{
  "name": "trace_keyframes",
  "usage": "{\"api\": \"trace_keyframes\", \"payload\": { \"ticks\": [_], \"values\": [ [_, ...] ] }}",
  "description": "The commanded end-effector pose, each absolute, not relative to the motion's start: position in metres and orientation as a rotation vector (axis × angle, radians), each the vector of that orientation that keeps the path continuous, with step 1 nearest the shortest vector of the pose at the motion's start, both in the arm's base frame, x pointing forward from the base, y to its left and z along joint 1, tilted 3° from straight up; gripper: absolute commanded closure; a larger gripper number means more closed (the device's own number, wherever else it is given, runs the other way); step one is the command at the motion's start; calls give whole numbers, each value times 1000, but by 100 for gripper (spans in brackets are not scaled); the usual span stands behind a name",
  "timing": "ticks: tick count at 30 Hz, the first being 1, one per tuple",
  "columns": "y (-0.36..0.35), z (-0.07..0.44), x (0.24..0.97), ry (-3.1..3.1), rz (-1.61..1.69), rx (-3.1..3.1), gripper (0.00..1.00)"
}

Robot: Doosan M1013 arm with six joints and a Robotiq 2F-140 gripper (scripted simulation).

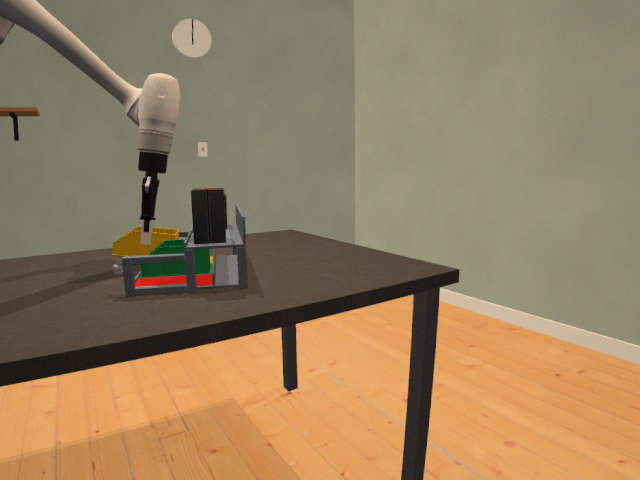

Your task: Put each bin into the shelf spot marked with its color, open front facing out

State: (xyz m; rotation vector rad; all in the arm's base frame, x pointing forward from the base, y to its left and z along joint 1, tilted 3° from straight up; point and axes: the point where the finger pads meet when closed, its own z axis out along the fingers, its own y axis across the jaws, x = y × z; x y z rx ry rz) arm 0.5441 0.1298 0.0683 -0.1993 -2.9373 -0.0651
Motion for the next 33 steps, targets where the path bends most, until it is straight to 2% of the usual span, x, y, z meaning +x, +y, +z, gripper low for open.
{"api": "trace_keyframes", "payload": {
  "ticks": [1,33],
  "values": [
    [130,68,544,-2937,-65,-199,90],
    [130,60,544,-2937,-65,-199,90]
  ]
}}
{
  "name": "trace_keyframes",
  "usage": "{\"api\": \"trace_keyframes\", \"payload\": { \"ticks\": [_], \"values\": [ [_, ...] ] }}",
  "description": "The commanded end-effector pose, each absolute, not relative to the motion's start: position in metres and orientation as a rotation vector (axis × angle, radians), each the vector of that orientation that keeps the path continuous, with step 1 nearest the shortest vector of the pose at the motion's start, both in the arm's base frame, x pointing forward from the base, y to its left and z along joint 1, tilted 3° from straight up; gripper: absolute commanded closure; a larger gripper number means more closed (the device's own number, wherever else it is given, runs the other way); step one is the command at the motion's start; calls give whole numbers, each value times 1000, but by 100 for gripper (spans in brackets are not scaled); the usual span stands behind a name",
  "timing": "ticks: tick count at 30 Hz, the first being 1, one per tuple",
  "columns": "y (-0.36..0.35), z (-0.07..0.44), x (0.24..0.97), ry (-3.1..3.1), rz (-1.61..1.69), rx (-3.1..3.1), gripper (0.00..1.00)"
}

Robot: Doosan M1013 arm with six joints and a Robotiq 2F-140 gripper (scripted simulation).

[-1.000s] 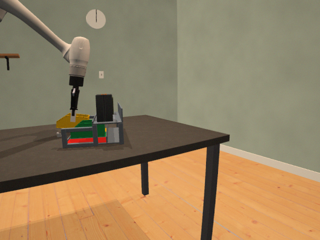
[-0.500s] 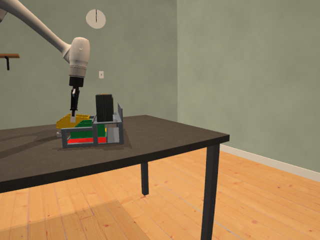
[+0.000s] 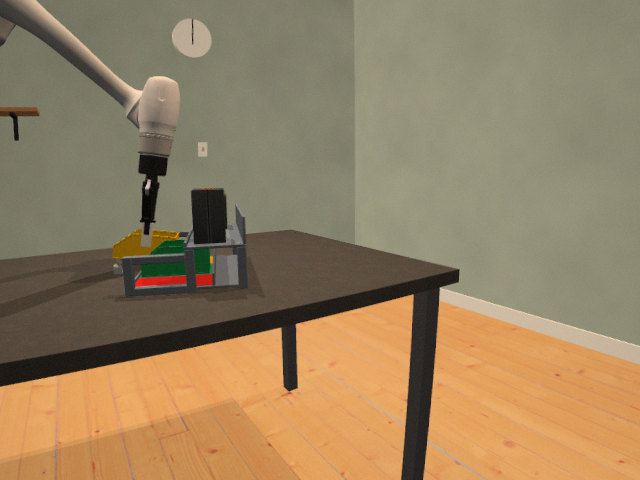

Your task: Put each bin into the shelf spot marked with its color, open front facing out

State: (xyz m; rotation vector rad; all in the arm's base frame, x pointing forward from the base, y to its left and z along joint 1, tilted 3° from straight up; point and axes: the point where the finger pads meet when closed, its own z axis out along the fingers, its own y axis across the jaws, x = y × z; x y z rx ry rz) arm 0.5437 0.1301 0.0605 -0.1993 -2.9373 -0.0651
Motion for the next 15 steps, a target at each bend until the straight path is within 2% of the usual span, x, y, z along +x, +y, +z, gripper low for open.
{"api": "trace_keyframes", "payload": {
  "ticks": [1,15],
  "values": [
    [130,60,544,-2937,-65,-199,90],
    [130,57,544,-2937,-65,-199,90]
  ]
}}
